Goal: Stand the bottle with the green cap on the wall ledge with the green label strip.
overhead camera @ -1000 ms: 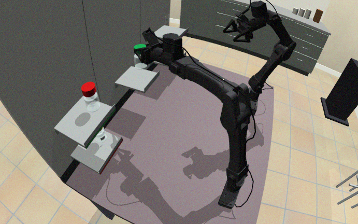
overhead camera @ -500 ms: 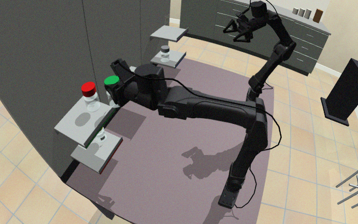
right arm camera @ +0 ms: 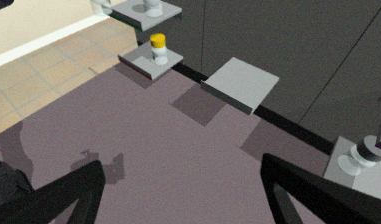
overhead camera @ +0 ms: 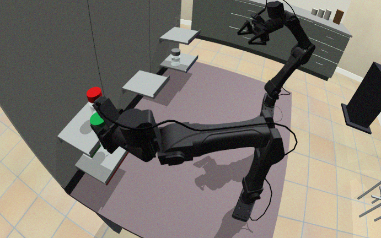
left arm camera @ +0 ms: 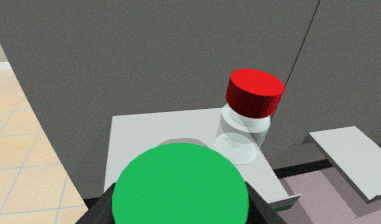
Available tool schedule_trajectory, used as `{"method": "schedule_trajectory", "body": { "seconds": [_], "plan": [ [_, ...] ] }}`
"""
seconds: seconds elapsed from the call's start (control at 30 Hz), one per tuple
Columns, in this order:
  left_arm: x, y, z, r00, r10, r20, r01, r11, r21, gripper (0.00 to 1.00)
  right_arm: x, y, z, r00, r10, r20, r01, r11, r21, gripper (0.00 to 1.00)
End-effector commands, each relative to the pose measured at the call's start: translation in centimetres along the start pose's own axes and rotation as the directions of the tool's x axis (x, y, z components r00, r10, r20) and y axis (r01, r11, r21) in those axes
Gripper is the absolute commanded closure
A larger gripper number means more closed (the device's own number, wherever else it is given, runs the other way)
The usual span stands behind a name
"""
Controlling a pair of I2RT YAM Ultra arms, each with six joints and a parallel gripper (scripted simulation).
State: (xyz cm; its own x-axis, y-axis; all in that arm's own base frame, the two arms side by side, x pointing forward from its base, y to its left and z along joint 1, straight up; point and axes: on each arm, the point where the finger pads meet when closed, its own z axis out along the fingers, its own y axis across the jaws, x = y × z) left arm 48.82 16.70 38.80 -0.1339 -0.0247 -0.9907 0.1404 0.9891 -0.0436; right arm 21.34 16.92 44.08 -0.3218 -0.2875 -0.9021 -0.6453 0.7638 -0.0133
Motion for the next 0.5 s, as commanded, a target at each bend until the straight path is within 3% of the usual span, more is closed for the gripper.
{"method": "schedule_trajectory", "body": {
  "seconds": [0.0,0.17,0.47],
  "plan": [
    [-4.5,-1.5,-1.2,0.992,0.083,0.095,-0.089,0.994,0.057,0.5,0.2,-0.1,-0.2,1.0,0.006,-0.013,-0.006,1.0,0.01,0.11],
    [-5.2,-0.5,-1.6,0.99,0.082,0.111,-0.084,0.996,0.009,0.5,0.2,-0.1,-0.2,1.0,0.006,-0.013,-0.006,1.0,0.01,0.11],
    [-4.8,0.2,-1.7,0.993,0.037,0.116,-0.004,0.962,-0.272,0.5,0.2,-0.1,-0.2,1.0,0.006,-0.013,-0.006,1.0,0.01,0.11]
  ]
}}
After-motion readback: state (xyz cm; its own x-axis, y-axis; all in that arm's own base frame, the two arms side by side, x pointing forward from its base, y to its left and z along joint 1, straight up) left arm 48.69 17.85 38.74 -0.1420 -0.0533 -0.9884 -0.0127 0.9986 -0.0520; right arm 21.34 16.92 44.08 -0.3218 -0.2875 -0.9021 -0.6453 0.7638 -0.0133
